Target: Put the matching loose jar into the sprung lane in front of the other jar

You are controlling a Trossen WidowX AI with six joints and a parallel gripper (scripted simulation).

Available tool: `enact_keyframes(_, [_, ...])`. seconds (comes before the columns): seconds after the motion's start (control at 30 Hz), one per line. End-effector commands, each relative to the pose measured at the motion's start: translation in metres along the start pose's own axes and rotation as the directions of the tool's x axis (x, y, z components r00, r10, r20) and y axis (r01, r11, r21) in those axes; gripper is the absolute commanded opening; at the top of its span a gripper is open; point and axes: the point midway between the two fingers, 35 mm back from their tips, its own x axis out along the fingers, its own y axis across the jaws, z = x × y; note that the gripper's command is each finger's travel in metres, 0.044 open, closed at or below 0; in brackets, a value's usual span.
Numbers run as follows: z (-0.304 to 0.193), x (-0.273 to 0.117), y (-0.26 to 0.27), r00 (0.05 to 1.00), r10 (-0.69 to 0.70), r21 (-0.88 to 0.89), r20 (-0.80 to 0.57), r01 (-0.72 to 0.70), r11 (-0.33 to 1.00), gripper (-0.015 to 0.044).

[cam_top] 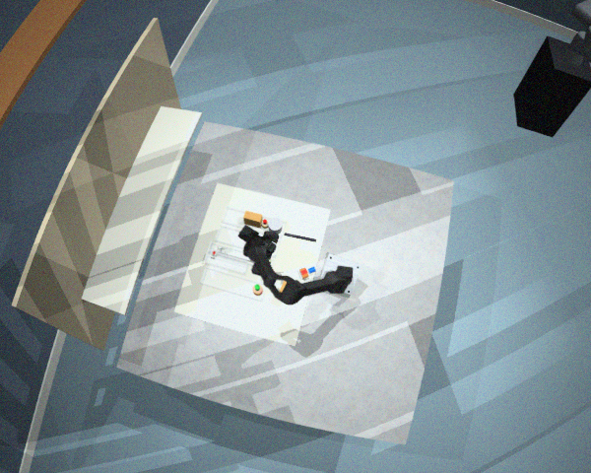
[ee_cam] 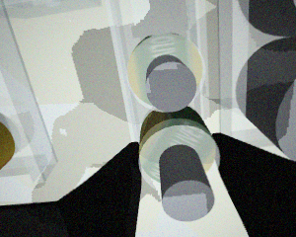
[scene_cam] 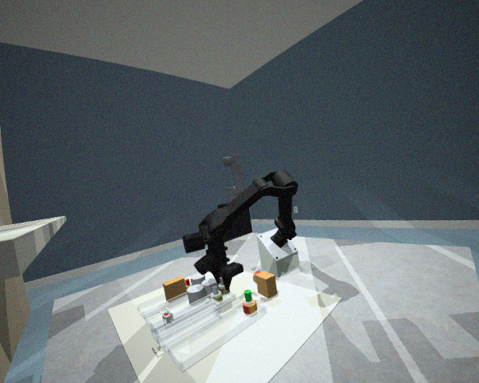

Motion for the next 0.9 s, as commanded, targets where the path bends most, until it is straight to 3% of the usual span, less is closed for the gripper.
enact_keyframes(0.0, [0.0064, -0.0002, 0.0009, 1.000, 0.002, -0.011, 0.018, -0.002, 1.000, 0.0000])
enact_keyframes(0.87, [0.0062, 0.0096, 0.0014, 1.000, 0.002, -0.011, 0.018, -0.002, 1.000, 0.0000])
